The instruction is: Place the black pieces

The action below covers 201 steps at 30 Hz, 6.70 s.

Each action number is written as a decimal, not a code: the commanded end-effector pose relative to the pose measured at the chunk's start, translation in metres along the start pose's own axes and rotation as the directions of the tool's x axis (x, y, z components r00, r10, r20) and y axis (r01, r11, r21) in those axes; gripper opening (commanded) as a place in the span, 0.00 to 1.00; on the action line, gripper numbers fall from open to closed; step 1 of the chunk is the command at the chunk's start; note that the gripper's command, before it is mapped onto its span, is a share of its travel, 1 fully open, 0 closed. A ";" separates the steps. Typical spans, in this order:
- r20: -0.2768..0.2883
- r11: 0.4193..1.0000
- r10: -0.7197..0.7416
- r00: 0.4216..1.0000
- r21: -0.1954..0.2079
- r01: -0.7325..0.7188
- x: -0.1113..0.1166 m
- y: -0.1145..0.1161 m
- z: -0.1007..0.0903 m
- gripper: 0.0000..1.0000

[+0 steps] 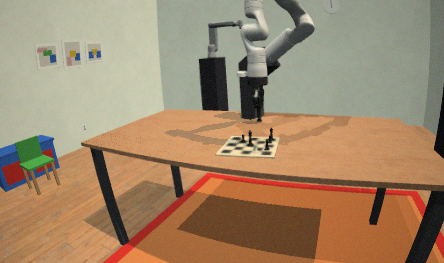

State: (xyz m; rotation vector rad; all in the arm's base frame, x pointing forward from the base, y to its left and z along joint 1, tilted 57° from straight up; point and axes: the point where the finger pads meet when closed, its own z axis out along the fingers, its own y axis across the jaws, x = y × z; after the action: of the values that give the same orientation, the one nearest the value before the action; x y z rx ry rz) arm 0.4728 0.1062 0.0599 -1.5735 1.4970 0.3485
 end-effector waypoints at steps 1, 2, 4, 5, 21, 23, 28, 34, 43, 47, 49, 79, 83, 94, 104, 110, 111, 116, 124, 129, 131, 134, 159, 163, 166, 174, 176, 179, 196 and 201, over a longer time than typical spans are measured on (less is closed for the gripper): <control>0.000 1.000 0.002 1.000 0.002 -0.002 0.001 0.000 -0.001 0.00; 0.000 1.000 0.002 1.000 0.002 -0.002 0.001 0.000 -0.001 0.00; 0.000 1.000 0.002 1.000 0.002 -0.002 0.001 0.000 0.000 0.00; 0.000 1.000 0.002 1.000 0.002 -0.002 0.001 0.000 0.000 0.00; 0.000 1.000 0.002 1.000 0.001 -0.002 0.001 -0.001 0.036 0.00; 0.000 1.000 0.002 1.000 0.001 -0.002 0.001 -0.001 0.045 0.00; 0.000 1.000 0.002 1.000 0.001 -0.002 0.001 -0.001 0.060 0.00; 0.000 1.000 0.002 1.000 0.001 -0.002 0.001 -0.001 0.085 0.00; 0.000 1.000 0.002 1.000 0.001 -0.002 0.001 -0.001 0.095 0.00; 0.000 1.000 0.002 1.000 0.001 -0.002 0.001 -0.001 0.095 0.00; 0.000 1.000 0.002 1.000 0.001 -0.002 0.001 -0.001 0.095 0.00; 0.000 1.000 0.002 1.000 0.001 -0.002 0.001 -0.001 0.095 0.00; 0.000 1.000 0.002 1.000 0.001 -0.002 0.001 -0.001 0.095 0.00; 0.000 1.000 0.002 1.000 0.001 -0.002 0.001 -0.002 0.095 0.00; 0.000 1.000 0.002 1.000 0.001 -0.002 0.001 -0.002 0.095 0.00; 0.000 1.000 0.002 1.000 0.001 -0.002 0.001 -0.002 0.095 0.00; 0.000 1.000 0.002 1.000 0.001 -0.002 0.001 -0.002 0.095 0.00; 0.000 1.000 0.002 1.000 0.001 -0.002 0.001 -0.002 0.095 0.00; 0.000 1.000 0.002 1.000 0.001 -0.002 0.001 -0.002 0.096 0.00; 0.000 1.000 0.002 1.000 0.001 -0.002 0.001 -0.002 0.097 0.00; 0.000 1.000 0.002 1.000 0.001 -0.002 0.001 -0.002 0.097 0.00; 0.000 1.000 0.002 1.000 0.001 -0.002 0.001 -0.002 0.098 0.00; 0.000 1.000 0.002 1.000 0.001 -0.002 0.001 -0.002 0.099 0.00; 0.000 1.000 0.002 1.000 0.001 -0.002 0.001 -0.002 0.099 0.00; 0.000 1.000 0.002 1.000 0.001 -0.002 0.001 -0.002 0.099 0.00; 0.000 1.000 0.002 1.000 0.001 -0.002 0.001 -0.002 0.099 0.00; 0.000 1.000 0.002 1.000 0.001 -0.002 0.001 -0.002 0.099 0.00; 0.000 1.000 0.002 1.000 0.001 -0.002 0.001 -0.002 0.099 0.07; 0.000 1.000 0.002 1.000 0.001 -0.002 0.001 -0.002 0.099 0.37; 0.000 1.000 0.002 1.000 0.001 -0.002 0.001 -0.002 0.099 0.37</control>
State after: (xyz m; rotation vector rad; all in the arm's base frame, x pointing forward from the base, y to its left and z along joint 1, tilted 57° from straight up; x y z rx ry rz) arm 0.5107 0.1800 0.0052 -1.5714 1.4978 0.3504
